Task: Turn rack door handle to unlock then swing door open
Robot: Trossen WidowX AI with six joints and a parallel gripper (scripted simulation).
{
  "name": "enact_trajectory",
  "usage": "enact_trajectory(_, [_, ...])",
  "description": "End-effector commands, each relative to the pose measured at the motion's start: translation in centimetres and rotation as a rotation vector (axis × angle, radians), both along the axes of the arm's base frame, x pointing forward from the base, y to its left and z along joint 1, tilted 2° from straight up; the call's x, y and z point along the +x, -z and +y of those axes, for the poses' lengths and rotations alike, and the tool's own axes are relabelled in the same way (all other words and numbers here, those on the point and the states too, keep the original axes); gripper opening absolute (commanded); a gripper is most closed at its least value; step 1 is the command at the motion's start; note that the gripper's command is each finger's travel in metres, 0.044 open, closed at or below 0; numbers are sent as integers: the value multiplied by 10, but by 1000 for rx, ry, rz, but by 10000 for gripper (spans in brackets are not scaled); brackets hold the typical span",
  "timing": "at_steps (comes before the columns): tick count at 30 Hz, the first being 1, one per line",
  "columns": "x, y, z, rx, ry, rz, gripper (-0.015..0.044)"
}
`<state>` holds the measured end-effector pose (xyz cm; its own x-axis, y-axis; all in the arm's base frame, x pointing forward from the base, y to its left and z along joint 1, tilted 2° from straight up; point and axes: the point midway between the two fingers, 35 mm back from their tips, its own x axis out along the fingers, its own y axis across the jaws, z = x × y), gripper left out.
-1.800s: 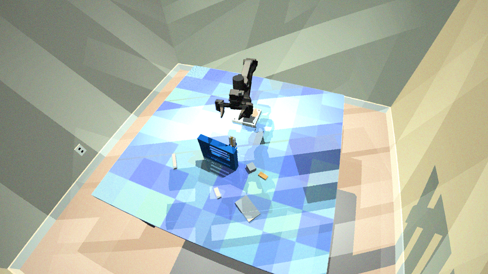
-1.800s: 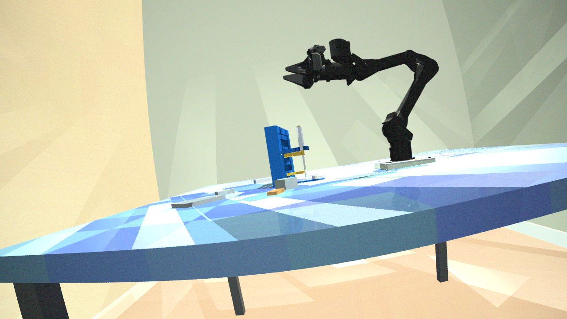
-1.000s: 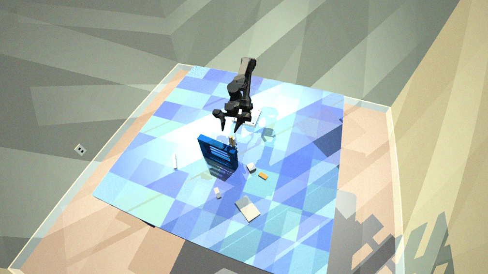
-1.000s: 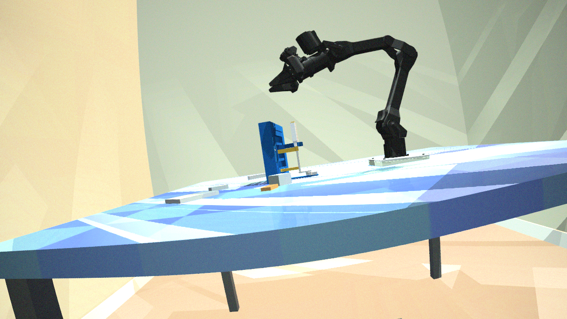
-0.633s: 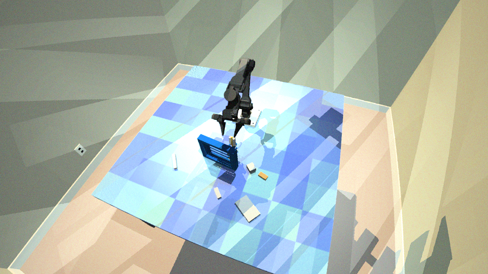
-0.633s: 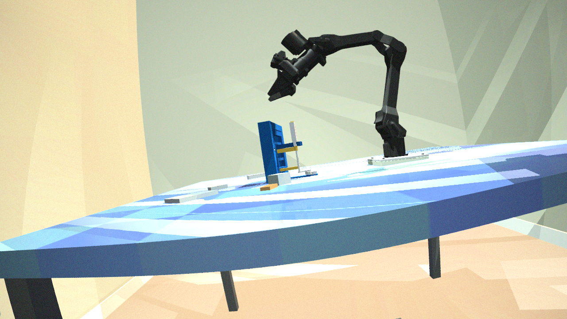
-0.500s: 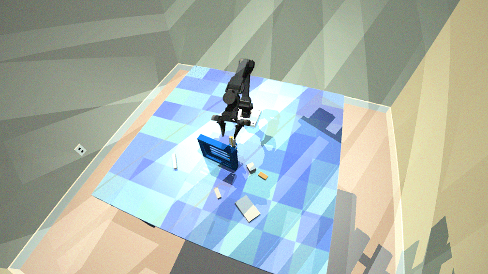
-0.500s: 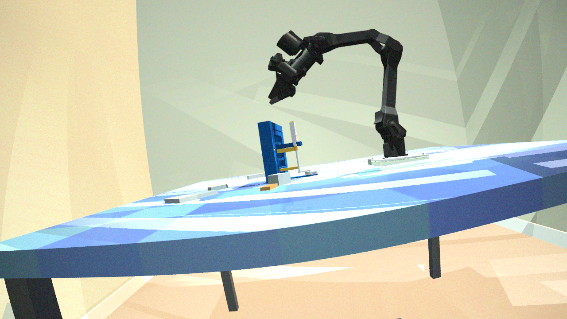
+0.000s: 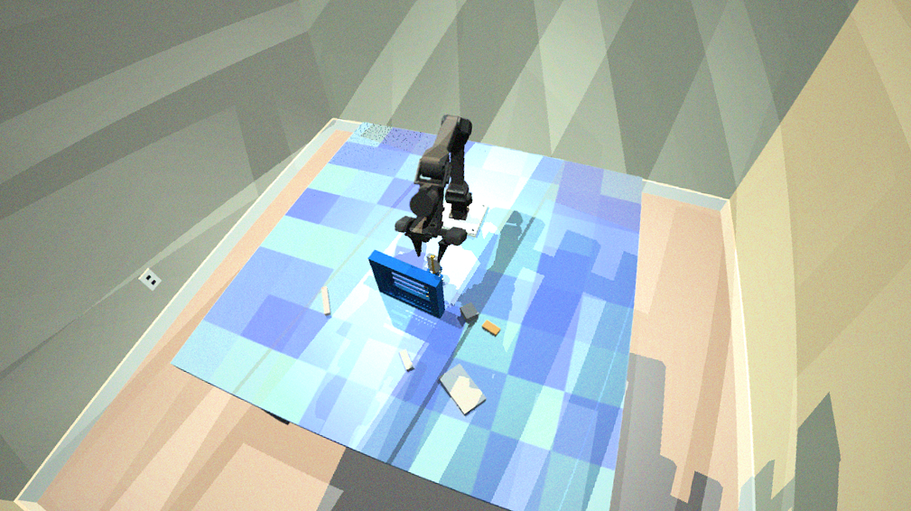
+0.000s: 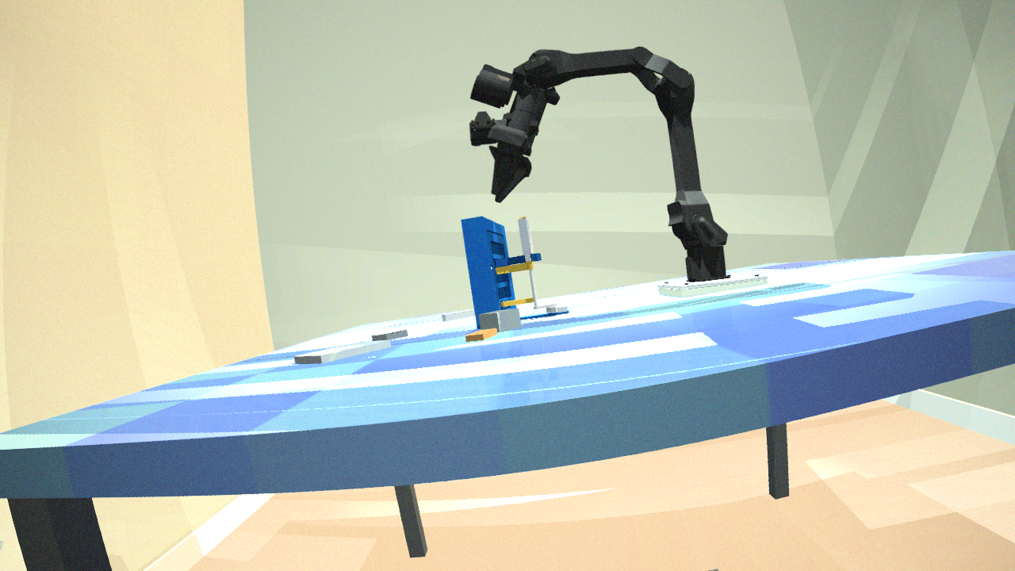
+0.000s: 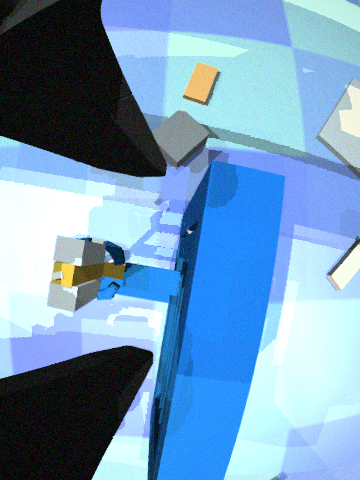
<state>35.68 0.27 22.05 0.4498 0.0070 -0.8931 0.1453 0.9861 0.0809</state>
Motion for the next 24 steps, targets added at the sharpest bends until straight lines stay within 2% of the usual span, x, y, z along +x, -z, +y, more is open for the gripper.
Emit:
enact_trajectory(1, [-4,4,-1,4,22,106,281])
enact_trajectory(15, [-26,13,-2,6,66,430,281])
enact_trajectory(24, [-26,17,-2,6,69,447,281])
